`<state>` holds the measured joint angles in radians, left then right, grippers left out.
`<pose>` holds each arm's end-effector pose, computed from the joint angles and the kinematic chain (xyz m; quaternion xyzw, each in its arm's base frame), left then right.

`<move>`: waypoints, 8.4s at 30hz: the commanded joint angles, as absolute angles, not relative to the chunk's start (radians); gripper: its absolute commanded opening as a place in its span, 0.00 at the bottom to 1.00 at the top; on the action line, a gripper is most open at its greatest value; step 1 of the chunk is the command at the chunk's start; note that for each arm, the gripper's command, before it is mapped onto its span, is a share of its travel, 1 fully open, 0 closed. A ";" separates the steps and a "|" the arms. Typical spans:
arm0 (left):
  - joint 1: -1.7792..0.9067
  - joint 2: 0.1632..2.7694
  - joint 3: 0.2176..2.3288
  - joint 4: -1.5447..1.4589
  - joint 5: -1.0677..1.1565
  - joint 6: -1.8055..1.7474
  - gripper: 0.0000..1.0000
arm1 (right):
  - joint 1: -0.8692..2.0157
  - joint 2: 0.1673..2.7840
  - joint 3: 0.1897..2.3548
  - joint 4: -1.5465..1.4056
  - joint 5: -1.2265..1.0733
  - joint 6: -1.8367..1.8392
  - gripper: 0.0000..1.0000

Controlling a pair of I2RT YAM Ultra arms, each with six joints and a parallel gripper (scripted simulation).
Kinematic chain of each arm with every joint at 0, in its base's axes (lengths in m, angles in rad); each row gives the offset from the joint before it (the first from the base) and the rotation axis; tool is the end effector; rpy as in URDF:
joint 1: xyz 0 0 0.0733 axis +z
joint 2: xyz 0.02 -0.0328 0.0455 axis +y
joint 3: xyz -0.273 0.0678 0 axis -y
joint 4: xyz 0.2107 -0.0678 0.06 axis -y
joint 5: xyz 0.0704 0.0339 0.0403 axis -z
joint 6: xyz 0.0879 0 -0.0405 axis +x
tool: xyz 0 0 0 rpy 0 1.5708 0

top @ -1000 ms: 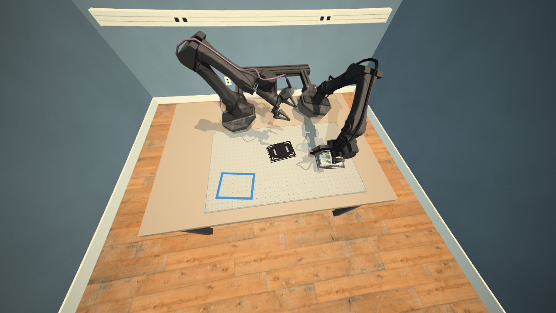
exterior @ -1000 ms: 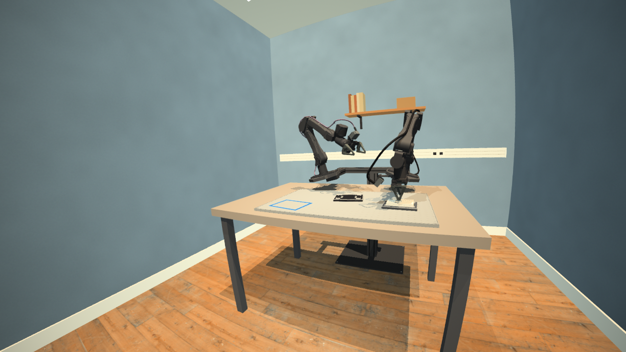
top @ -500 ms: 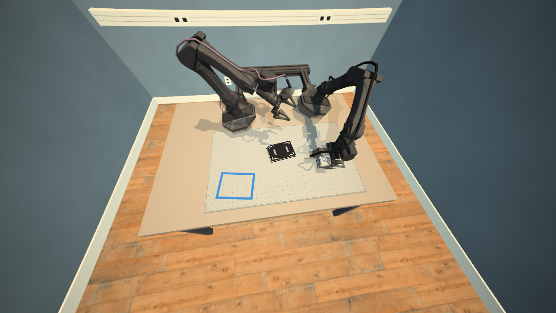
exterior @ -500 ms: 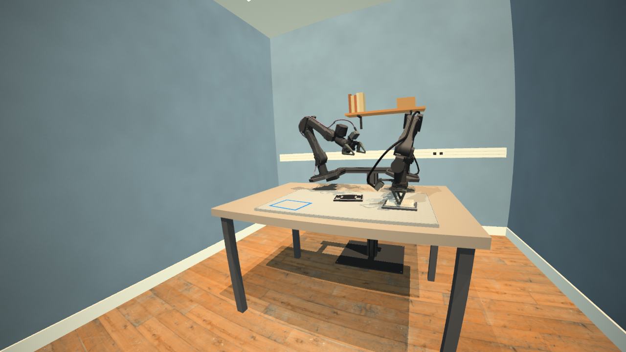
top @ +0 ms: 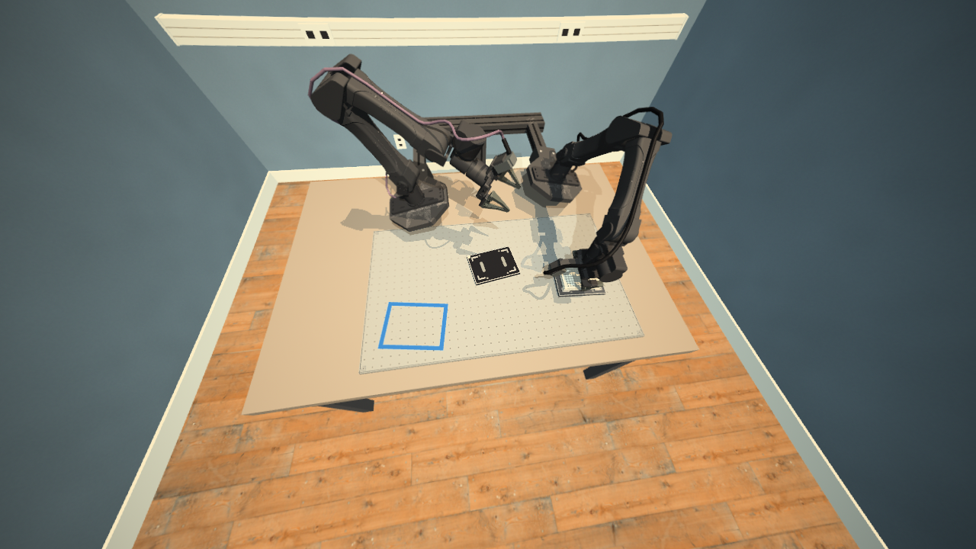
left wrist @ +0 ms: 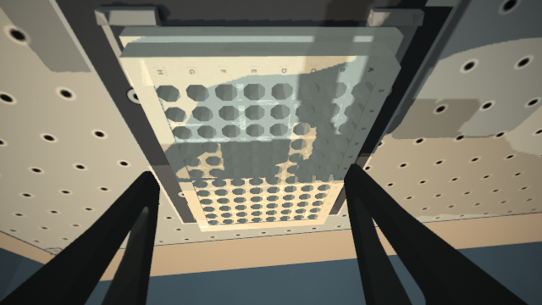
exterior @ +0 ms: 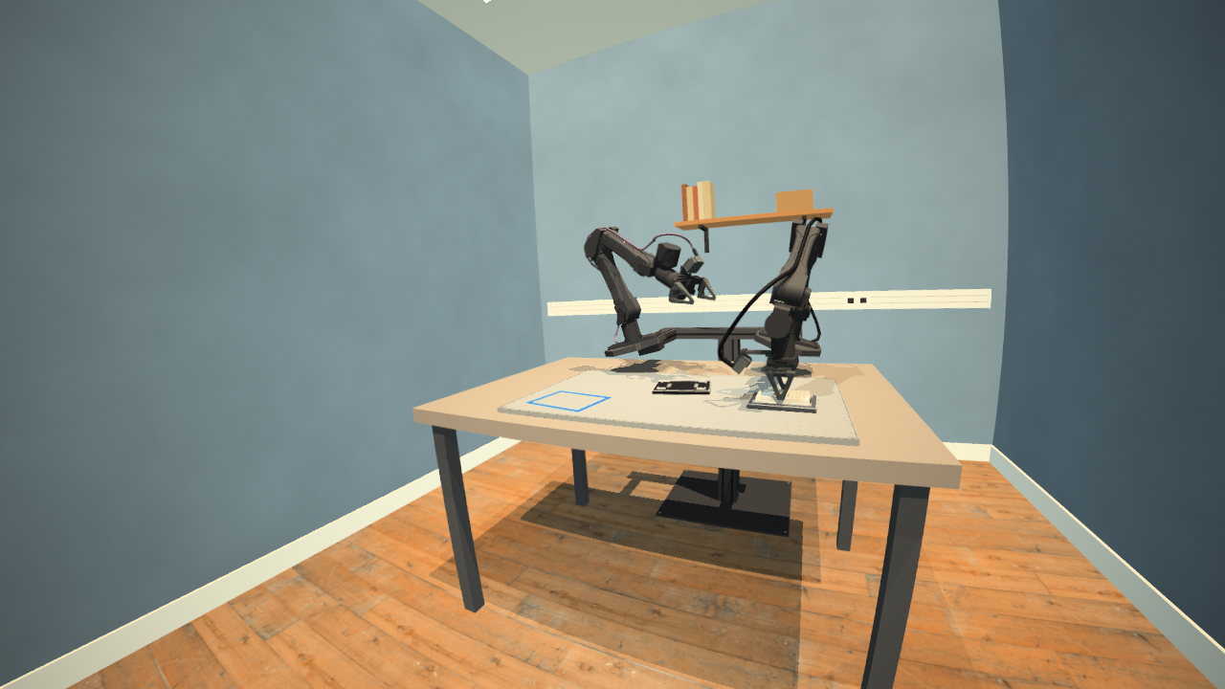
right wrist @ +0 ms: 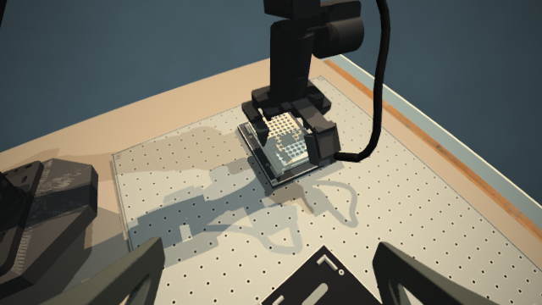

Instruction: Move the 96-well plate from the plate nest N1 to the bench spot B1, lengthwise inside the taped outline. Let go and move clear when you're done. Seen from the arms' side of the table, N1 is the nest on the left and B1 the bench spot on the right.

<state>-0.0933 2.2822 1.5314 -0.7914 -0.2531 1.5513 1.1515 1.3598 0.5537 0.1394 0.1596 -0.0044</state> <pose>0.3979 -0.0140 0.0703 -0.7256 -0.6763 -0.1036 0.0735 0.1239 0.2463 0.1779 -0.4607 0.7701 0.1760 0.4047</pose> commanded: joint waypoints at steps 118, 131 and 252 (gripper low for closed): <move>-0.117 2.214 1.549 -0.862 -0.241 1.531 1.00 | 1.155 1.345 0.553 0.136 0.168 0.002 1.00; -0.101 2.243 1.517 -0.810 -0.241 1.548 1.00 | 1.155 1.345 0.553 0.136 0.168 0.002 1.00; -0.791 2.484 1.729 -0.967 -0.198 0.824 0.79 | -0.310 1.241 0.688 -0.124 -0.078 -0.383 1.00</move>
